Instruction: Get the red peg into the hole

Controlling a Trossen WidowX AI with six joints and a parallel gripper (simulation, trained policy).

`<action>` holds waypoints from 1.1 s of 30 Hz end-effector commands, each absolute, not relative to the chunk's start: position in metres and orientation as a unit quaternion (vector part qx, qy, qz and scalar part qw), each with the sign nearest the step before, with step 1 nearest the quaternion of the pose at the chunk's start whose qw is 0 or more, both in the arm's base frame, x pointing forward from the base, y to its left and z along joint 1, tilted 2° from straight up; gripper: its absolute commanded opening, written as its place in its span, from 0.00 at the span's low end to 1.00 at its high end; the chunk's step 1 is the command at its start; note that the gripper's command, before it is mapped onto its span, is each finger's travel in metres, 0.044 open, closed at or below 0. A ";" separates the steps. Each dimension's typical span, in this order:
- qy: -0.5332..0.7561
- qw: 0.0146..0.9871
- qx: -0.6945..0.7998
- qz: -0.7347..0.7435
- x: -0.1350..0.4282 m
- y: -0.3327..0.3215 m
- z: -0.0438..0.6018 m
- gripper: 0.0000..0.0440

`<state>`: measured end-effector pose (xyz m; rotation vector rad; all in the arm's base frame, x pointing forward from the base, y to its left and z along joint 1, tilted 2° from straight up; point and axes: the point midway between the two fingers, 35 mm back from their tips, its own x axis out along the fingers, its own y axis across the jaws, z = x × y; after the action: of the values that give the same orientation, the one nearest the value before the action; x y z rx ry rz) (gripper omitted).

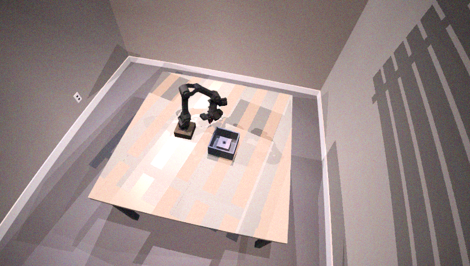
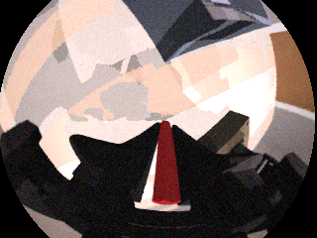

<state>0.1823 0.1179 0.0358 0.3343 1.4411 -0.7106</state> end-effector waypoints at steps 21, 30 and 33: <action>0.544 0.715 0.229 -0.375 0.250 0.069 0.119 0.00; 0.520 0.712 0.252 -0.400 0.278 0.034 0.122 0.00; 0.515 0.712 0.256 -0.403 0.288 0.022 0.119 0.00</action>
<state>0.2813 0.0311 0.1231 0.5711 1.1439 -0.8819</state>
